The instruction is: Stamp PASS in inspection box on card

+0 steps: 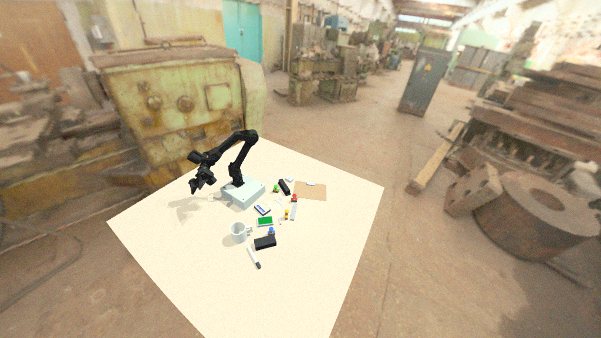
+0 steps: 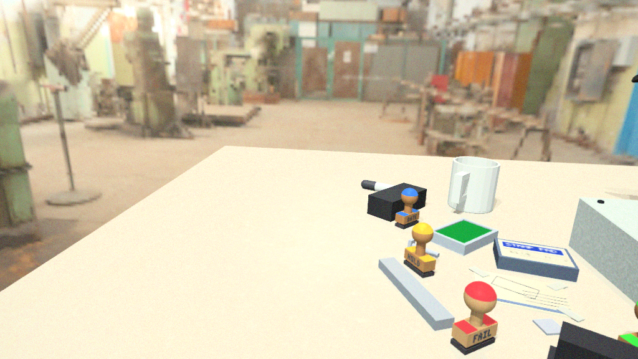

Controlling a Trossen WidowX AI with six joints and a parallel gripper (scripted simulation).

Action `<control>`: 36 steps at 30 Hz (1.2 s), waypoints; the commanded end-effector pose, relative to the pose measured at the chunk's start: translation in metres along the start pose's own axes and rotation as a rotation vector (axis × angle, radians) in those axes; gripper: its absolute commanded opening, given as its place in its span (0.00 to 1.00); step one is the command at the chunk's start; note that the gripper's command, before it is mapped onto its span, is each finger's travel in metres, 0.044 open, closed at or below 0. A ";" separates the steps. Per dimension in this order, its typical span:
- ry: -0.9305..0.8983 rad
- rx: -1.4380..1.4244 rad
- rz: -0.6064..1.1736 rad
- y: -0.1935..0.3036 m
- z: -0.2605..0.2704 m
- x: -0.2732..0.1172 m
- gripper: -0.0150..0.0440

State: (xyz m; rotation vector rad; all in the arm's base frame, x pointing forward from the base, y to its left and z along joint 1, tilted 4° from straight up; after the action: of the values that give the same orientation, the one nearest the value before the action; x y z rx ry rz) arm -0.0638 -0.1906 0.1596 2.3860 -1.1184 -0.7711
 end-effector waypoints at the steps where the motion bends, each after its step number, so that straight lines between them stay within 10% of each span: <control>1: 0.001 0.010 -0.007 0.000 -0.001 0.001 0.89; 7: -0.004 0.318 -0.225 -0.017 -0.026 0.039 0.62; 23: -0.495 0.978 -0.744 -0.122 -0.118 0.101 0.62; 36: -1.105 1.146 -0.713 -0.232 -0.181 0.069 0.62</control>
State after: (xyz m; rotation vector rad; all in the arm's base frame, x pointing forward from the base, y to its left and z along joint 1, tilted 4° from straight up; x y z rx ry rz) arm 0.2080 -0.1049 0.1491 3.5665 -1.0805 -2.2432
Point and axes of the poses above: the point midway between the two fingers, 35 mm back from their tips, its own x axis out along the fingers, its own z axis across the jaws, y = z × x, the point moved 8 cm from there along -x, back along the fingers, and after that the axes turned 9 degrees about x, right-handed, at the moved point
